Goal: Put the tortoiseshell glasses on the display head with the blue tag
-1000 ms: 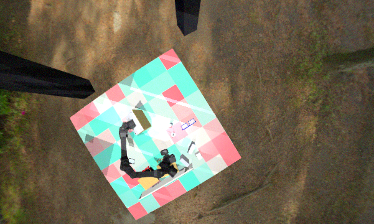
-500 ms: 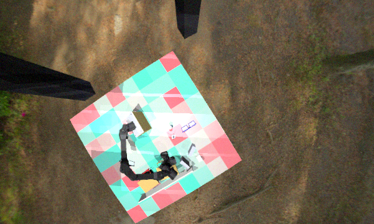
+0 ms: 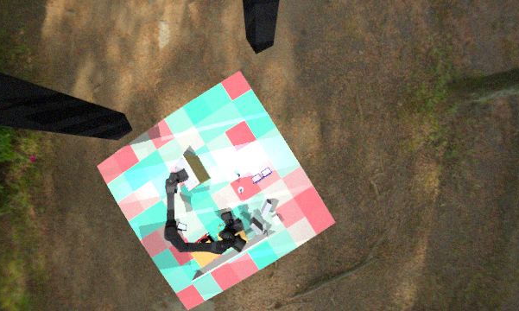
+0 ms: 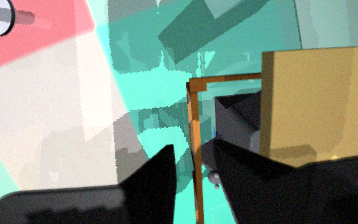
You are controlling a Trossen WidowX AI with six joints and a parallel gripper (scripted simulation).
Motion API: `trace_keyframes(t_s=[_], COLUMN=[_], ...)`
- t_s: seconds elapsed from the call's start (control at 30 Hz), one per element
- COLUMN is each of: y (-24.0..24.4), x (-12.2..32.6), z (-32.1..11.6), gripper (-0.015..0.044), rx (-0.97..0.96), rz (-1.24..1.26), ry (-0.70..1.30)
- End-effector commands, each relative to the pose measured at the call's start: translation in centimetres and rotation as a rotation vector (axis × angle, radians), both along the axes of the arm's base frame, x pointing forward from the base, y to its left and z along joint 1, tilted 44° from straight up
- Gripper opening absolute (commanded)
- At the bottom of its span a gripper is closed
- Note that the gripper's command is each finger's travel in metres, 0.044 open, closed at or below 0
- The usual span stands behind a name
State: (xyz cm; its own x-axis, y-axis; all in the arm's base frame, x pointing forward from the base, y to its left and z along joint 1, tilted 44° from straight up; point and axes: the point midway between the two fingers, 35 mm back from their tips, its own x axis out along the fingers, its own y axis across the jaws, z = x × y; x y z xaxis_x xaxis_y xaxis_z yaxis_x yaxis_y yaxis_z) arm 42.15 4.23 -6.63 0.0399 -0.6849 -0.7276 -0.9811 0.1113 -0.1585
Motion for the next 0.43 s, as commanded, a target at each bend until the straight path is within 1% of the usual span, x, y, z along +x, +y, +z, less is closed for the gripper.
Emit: trace_keyframes(t_s=[0.0, 0.17, 0.4], y=[0.4, 1.1, 1.6], x=[-0.6, -3.4, -4.4], z=[0.2, 0.1, 0.3], gripper=[0.0107, 0.0107, 0.0107], rx=[0.005, 0.006, 0.006], rz=[-0.003, -0.003, -0.003], ry=[-0.005, -0.003, -0.003])
